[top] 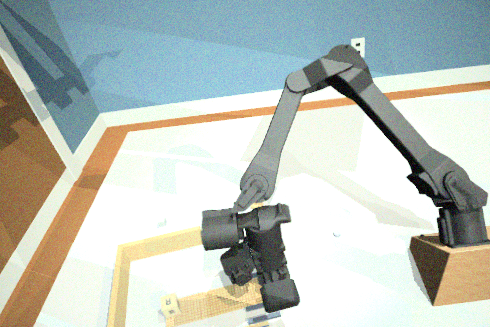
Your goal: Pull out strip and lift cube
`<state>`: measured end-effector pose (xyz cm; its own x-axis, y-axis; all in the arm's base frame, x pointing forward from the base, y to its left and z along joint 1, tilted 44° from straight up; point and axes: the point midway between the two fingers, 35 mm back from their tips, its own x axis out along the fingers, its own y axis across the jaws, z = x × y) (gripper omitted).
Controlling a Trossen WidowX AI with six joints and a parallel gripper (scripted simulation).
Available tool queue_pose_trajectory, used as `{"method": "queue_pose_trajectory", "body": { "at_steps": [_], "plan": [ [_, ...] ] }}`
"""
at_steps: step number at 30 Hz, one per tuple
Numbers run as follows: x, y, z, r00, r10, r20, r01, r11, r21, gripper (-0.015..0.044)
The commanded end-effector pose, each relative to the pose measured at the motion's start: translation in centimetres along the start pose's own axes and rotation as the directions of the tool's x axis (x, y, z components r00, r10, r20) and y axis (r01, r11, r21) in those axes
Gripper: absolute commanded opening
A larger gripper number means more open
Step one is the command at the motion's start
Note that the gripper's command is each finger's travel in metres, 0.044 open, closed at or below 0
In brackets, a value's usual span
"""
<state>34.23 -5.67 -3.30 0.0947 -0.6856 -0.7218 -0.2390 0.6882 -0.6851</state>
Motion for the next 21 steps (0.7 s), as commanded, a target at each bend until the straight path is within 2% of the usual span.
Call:
{"method": "queue_pose_trajectory", "body": {
  "at_steps": [1, 21],
  "plan": [
    [0.6, 0.0, -1.3, 1.000, 0.001, -0.023, -0.001, 1.000, -0.008, 0.0000],
    [0.6, 0.1, -4.3, 1.000, 0.001, -0.025, -0.001, 1.000, -0.009, 0.0000]
  ]
}}
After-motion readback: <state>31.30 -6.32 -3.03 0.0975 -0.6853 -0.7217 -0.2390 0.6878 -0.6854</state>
